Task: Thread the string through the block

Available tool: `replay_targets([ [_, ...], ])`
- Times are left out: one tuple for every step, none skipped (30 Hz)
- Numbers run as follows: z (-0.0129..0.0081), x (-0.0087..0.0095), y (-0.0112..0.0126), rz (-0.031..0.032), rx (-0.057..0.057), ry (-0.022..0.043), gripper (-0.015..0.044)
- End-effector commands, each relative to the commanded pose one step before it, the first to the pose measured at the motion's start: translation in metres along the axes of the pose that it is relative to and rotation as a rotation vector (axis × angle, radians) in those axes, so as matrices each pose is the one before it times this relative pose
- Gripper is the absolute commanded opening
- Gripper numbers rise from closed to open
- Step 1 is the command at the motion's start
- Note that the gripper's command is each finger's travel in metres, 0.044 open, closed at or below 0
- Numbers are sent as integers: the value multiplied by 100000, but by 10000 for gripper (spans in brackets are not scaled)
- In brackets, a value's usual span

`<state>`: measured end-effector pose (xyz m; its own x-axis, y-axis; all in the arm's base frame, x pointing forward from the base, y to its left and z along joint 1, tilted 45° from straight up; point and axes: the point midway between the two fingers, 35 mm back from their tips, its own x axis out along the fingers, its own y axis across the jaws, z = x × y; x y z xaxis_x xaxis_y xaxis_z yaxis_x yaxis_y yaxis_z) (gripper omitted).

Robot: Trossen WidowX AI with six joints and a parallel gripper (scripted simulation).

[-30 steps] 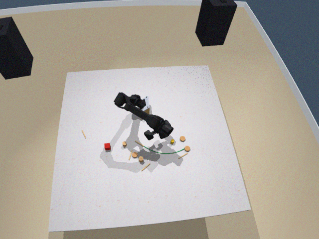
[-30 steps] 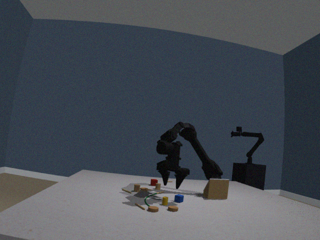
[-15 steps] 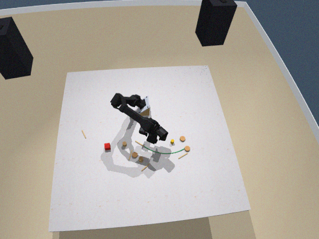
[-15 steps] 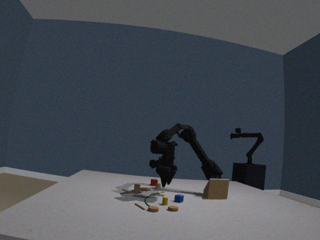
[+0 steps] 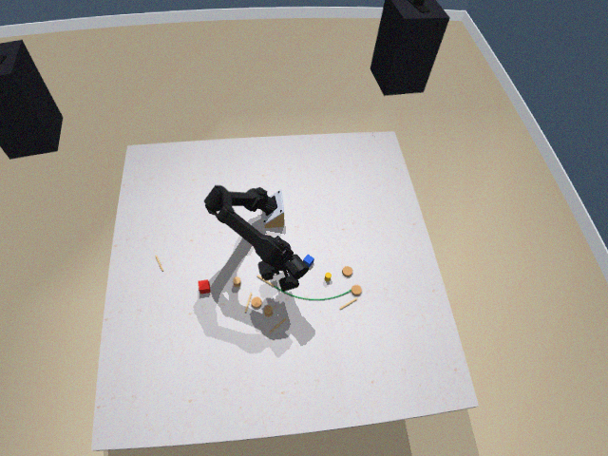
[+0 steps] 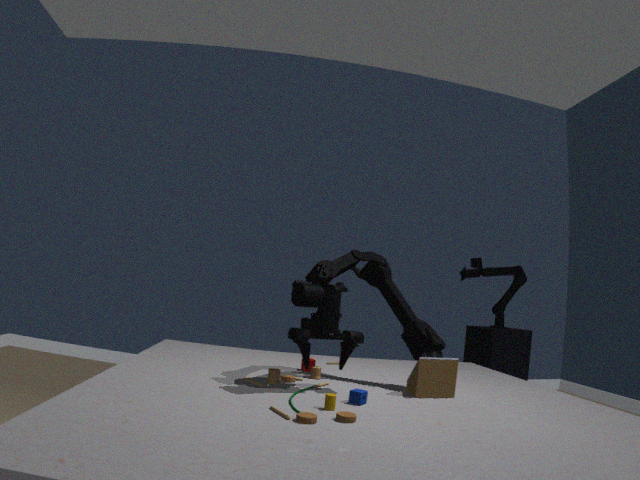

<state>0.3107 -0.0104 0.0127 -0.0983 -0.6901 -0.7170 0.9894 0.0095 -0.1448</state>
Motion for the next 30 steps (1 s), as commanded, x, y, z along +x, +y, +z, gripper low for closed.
replay_targets([
  [4064,-261,366,1594,90250,-1047,440],
  [9,1,12,3,426,-6,440],
  [0,0,0,0,0,0,440],
  [0,0,0,0,0,0,440],
  [0,0,0,0,0,0,440],
  [0,0,0,0,0,0,440],
  [0,0,0,0,0,0,440],
  [0,0,0,0,0,0,440],
  [0,0,0,0,0,0,440],
  [0,0,0,0,0,0,440],
  [0,0,0,0,0,0,440],
  [0,0,0,0,0,0,440],
  [0,0,0,0,0,0,440],
  [0,0,0,0,0,0,440],
  [0,0,0,0,0,0,440],
  [0,0,0,0,0,0,440],
  [0,0,0,0,0,0,440],
  [0,0,0,0,0,0,440],
  [0,0,0,0,0,0,440],
  [0,0,0,0,0,0,440],
  [0,0,0,0,0,0,414],
  [0,0,0,0,0,0,387],
  [0,0,0,0,0,0,361],
  [0,0,0,0,0,0,335],
  [0,0,0,0,0,0,309],
  [0,0,0,0,0,0,282],
  [0,0,0,0,0,0,256],
  [0,0,0,0,0,0,230],
  [0,0,0,0,0,0,204],
  [0,0,0,0,0,0,177],
])
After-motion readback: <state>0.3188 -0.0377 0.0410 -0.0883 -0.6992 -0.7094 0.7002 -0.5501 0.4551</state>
